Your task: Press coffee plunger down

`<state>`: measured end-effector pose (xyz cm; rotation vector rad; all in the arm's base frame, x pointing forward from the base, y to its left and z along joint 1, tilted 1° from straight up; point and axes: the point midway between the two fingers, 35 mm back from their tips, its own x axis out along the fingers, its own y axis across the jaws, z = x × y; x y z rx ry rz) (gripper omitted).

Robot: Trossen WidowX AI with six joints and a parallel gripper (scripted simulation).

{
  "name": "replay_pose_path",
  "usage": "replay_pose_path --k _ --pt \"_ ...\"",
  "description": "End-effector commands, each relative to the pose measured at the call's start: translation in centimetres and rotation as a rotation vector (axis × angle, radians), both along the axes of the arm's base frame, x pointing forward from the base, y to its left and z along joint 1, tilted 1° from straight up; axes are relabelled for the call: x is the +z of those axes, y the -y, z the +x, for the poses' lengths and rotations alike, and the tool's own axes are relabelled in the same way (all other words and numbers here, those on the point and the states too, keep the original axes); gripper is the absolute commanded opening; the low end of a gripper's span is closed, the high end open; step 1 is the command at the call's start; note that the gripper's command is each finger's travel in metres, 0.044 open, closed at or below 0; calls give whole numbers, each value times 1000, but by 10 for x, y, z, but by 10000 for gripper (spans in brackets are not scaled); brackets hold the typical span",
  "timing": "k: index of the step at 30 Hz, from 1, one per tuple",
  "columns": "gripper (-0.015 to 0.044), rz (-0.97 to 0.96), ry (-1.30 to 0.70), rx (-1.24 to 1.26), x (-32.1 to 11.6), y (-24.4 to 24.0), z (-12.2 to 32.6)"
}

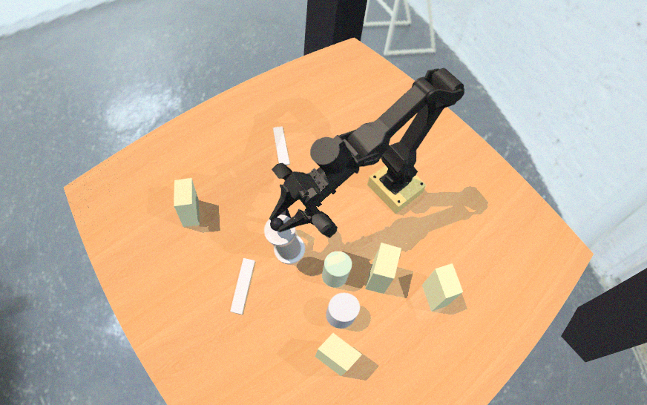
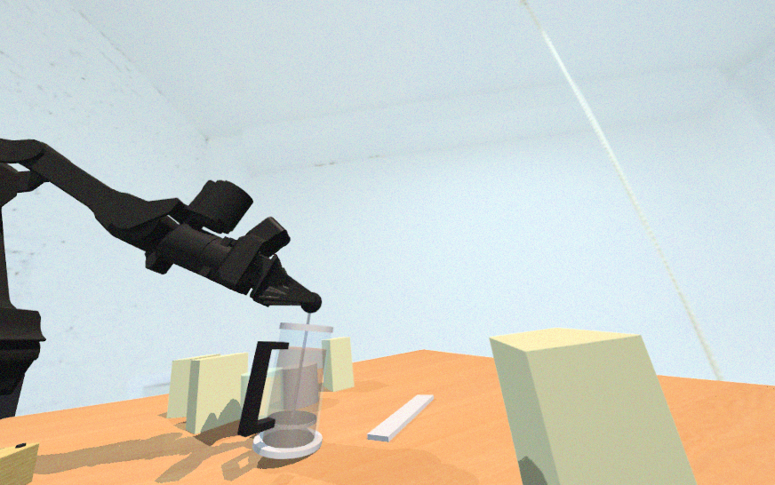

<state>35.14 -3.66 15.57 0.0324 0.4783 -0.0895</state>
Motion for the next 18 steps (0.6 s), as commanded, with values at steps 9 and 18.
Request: replay_pose_path --k 9,18 --pt "122 0 -2 0 0 0 1" --pt "148 0 -2 0 0 0 1"
